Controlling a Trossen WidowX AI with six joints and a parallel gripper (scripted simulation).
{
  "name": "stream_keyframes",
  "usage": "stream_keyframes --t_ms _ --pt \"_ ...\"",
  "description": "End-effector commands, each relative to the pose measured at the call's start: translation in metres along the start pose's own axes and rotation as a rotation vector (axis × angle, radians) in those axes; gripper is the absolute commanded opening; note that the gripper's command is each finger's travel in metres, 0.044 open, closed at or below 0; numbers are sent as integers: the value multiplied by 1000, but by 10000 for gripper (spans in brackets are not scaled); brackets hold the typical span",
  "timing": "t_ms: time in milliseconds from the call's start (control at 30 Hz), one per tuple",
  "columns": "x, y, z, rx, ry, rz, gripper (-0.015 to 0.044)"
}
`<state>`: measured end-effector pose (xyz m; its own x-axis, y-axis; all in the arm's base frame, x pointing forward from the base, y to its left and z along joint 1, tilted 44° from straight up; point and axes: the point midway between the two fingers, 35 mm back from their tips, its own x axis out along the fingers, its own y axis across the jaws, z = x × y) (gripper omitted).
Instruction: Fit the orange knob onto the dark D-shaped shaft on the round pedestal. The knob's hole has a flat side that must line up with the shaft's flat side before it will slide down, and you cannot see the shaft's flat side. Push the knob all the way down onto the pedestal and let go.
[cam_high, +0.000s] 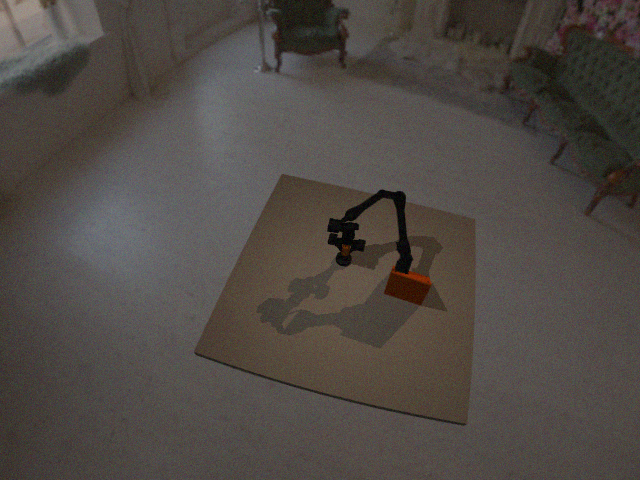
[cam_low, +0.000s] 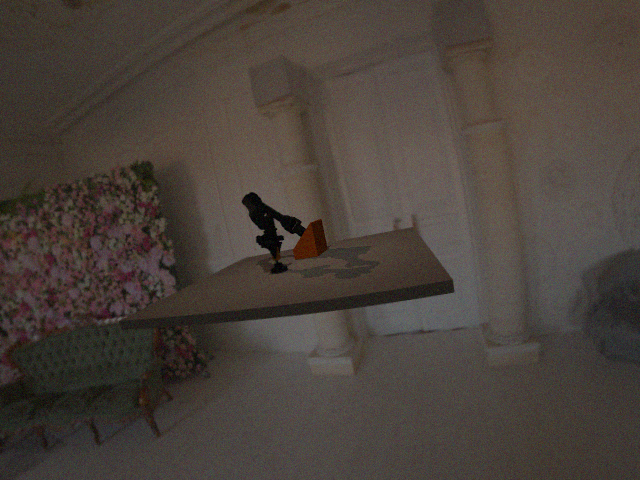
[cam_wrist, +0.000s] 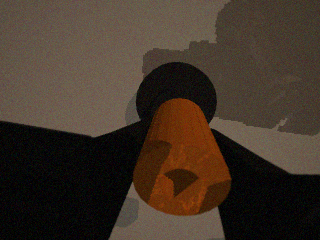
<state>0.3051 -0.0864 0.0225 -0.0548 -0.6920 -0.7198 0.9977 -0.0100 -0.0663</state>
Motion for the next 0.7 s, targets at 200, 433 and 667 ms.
stream_keyframes --t_ms 200,433,667 --pt "2 4 0 6 -3 6 0" --pt "1 4 0 6 -3 6 0" --pt "-3 2 0 33 -2 6 0"
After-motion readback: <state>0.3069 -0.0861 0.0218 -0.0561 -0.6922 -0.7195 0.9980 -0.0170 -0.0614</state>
